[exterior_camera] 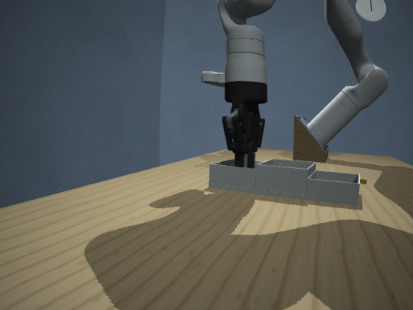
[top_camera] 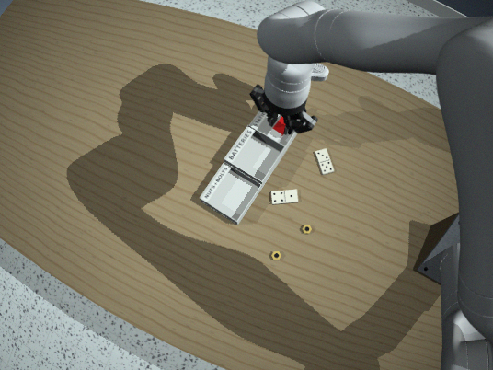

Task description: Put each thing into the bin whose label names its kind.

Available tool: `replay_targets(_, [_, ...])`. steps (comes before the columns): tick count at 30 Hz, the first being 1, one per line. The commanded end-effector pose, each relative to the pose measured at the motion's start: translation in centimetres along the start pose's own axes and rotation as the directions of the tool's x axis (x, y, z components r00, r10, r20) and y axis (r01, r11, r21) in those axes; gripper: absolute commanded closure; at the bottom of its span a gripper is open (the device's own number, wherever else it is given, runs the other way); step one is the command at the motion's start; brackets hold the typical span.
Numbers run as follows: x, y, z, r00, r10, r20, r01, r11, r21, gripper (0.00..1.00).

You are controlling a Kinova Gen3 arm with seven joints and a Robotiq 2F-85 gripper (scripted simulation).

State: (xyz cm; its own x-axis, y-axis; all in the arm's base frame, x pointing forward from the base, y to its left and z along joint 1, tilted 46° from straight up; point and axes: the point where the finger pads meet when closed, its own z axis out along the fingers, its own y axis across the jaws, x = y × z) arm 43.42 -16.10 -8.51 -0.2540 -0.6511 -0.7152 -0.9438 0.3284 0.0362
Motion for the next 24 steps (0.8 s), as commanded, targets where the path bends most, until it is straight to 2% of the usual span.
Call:
replay_targets(1, [0.0,-0.1,-0.1,1.000,0.000,-0.001,0.000,1.000,0.002,0.70])
replay_targets(24, [0.0,0.0,-2.8,1.000,0.000,-0.001,0.000,1.000,0.002,0.70])
